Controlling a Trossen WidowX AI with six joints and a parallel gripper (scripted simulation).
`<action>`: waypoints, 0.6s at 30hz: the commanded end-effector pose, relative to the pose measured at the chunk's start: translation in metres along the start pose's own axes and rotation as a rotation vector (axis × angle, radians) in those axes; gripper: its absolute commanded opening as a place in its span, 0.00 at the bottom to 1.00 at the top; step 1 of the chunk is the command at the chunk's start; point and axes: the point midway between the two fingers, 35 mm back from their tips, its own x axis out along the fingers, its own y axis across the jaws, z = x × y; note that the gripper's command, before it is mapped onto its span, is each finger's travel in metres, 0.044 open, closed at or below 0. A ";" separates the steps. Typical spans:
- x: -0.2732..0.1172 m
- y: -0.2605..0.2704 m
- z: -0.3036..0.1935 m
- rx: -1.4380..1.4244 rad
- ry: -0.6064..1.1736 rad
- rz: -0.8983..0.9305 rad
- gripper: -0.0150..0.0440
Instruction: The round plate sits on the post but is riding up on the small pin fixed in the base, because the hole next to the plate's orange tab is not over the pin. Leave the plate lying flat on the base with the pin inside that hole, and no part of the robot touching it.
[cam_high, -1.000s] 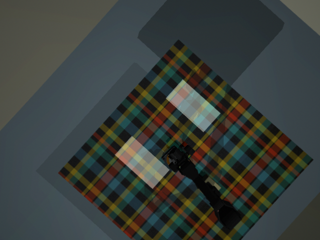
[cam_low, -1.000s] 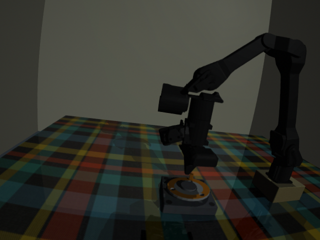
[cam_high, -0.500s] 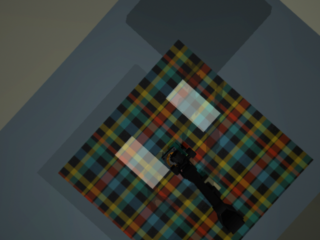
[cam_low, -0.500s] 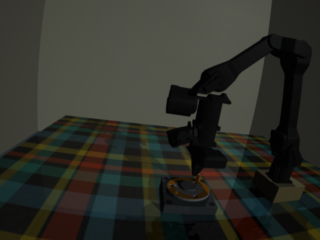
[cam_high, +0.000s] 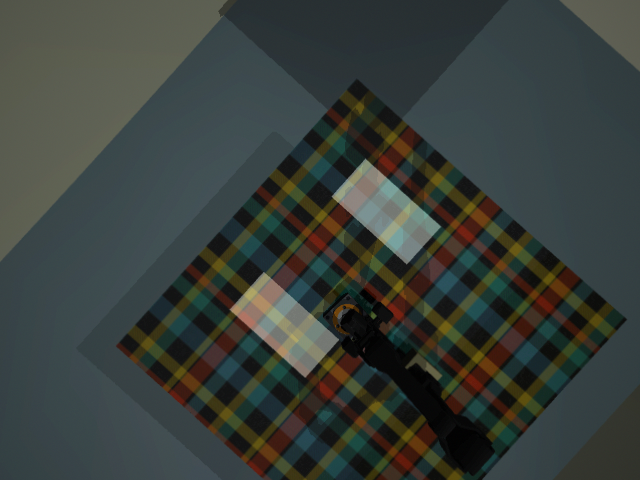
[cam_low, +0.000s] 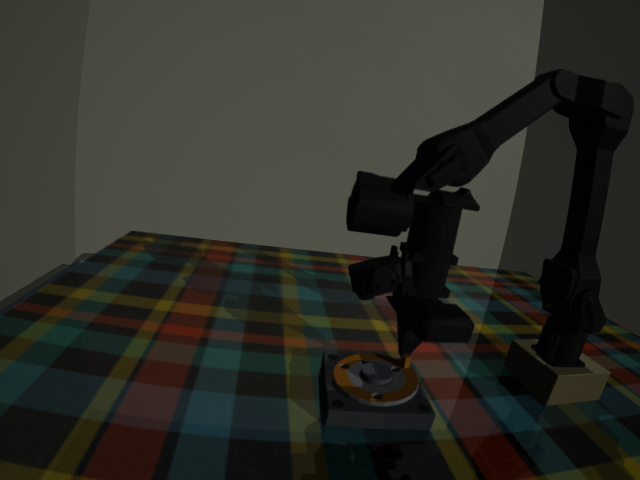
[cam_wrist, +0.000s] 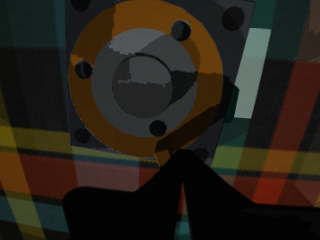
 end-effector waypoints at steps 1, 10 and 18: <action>0.000 0.005 -0.004 0.002 0.004 0.005 0.25; 0.000 0.013 -0.008 0.002 0.005 0.006 0.25; 0.000 0.018 -0.008 0.002 0.005 0.006 0.25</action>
